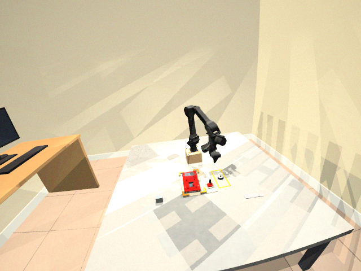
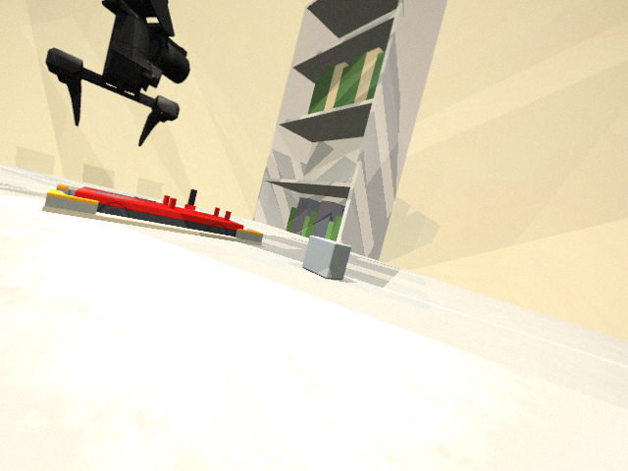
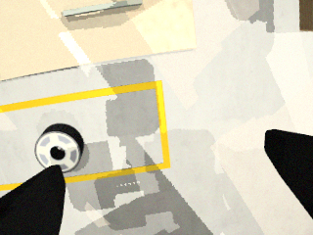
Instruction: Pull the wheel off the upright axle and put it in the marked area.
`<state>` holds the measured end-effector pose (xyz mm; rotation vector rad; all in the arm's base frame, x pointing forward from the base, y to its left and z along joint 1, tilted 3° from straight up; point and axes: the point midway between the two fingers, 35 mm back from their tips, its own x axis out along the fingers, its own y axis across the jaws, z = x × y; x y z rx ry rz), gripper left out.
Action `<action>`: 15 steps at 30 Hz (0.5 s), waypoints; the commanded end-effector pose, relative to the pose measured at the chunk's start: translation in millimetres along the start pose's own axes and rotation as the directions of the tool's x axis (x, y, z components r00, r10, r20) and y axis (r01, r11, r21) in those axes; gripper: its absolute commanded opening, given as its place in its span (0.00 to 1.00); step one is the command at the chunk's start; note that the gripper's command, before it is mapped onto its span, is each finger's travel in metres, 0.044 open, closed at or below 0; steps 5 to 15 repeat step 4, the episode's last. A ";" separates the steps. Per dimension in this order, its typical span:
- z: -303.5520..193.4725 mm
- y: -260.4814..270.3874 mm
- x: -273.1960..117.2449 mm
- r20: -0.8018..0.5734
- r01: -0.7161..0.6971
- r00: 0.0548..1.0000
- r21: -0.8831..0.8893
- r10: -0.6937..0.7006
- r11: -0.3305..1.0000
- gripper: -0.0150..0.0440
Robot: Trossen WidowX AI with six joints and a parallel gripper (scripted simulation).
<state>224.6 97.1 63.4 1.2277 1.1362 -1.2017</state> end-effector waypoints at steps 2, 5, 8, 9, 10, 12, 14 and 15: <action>0.7 -0.4 0.1 0.004 0.000 1.000 0.003 0.000 1.000 1.00; 0.7 -0.4 0.1 0.004 0.000 1.000 0.003 0.000 1.000 1.00; 0.7 -0.4 0.1 0.004 0.000 1.000 0.003 0.000 1.000 1.00; 0.7 -0.4 0.1 0.004 0.000 1.000 0.003 0.000 1.000 1.00; 0.7 -0.4 0.1 0.004 0.000 1.000 0.003 0.000 1.000 1.00; 0.7 -0.4 0.1 0.004 0.000 1.000 0.003 0.000 1.000 1.00; 0.7 -0.4 0.1 0.004 0.000 1.000 0.003 0.000 1.000 1.00; 0.7 -0.4 0.1 0.004 0.000 1.000 0.003 0.000 1.000 1.00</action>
